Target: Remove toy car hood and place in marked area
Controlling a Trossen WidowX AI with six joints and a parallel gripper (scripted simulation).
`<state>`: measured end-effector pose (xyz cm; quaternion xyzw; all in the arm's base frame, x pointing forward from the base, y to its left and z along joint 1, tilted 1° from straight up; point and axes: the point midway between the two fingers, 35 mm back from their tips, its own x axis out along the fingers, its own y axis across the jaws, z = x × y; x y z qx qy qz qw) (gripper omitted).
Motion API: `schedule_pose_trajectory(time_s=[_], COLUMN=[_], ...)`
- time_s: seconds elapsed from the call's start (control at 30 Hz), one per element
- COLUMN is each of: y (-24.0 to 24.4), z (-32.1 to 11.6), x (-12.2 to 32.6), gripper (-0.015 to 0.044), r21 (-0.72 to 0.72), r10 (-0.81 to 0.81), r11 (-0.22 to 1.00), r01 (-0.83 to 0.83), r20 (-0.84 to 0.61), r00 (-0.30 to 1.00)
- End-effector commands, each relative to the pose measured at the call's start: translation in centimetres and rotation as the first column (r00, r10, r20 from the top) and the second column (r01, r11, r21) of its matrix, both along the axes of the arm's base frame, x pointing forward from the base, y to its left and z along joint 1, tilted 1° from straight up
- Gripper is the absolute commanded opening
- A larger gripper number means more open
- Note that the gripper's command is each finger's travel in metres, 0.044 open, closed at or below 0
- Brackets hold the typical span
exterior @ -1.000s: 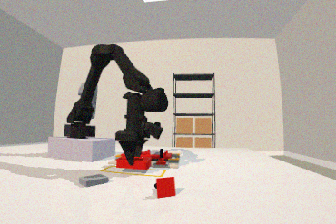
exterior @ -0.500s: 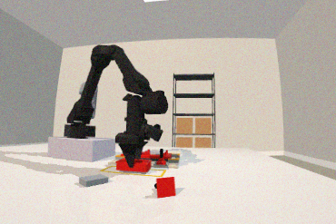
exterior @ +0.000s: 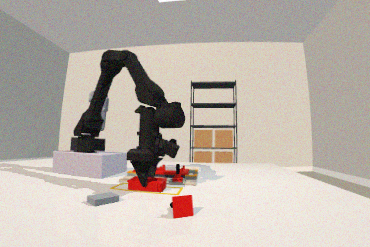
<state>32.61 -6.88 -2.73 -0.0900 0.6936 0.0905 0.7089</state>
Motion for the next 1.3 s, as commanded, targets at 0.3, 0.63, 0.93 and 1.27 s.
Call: schedule_pose_trajectory(time_s=[0.3,0.63,0.93,1.27], y=[0.0,0.0,0.0,0.0], z=[0.0,6.3,7.3,7.3], x=[0.0,0.0,-0.1,-0.1], gripper=[0.0367,0.0440,0.0440,0.0440], r21=[0.000,-0.001,-0.001,-0.001], r10=[0.000,0.000,0.000,0.000], r11=[1.000,1.000,1.000,1.000], r01=[0.000,0.000,0.000,0.000], r20=[0.000,-0.004,-0.005,-0.005], r00=[1.000,1.000,1.000,1.000])
